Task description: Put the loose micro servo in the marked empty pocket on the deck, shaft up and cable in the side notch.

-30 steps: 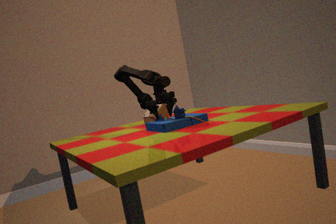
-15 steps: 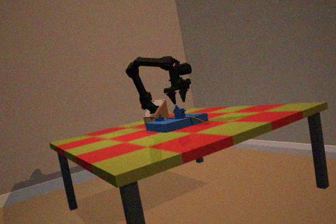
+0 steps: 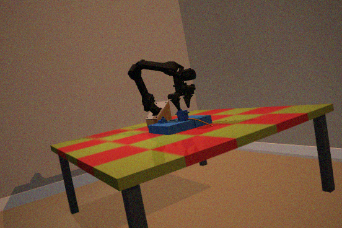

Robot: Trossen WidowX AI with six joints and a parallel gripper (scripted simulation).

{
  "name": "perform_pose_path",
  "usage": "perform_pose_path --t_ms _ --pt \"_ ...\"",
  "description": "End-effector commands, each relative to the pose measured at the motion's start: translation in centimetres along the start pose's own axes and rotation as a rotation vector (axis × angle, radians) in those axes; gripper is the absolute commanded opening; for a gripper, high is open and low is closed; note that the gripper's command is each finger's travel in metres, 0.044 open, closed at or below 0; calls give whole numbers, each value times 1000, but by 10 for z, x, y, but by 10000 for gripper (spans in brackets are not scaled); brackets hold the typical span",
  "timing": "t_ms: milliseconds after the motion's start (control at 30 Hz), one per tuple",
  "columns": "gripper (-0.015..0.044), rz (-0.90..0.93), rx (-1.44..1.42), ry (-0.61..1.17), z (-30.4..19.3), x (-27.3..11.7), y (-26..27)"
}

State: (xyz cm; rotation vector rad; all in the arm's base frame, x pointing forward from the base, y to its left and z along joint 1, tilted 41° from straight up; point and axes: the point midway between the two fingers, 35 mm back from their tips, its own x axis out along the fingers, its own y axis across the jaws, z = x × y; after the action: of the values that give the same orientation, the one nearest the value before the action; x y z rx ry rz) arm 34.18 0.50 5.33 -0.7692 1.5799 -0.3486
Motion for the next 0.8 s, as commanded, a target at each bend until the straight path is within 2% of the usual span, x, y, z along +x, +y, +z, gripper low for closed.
perform_pose_path --t_ms 0,267,700,767 --pt "440 -4 -7 9 -2 9 0" --pt "440 -4 -7 9 -2 19 0" --pt "99 -4 -7 9 -2 19 0" --pt "85 -4 -7 9 -2 19 0"
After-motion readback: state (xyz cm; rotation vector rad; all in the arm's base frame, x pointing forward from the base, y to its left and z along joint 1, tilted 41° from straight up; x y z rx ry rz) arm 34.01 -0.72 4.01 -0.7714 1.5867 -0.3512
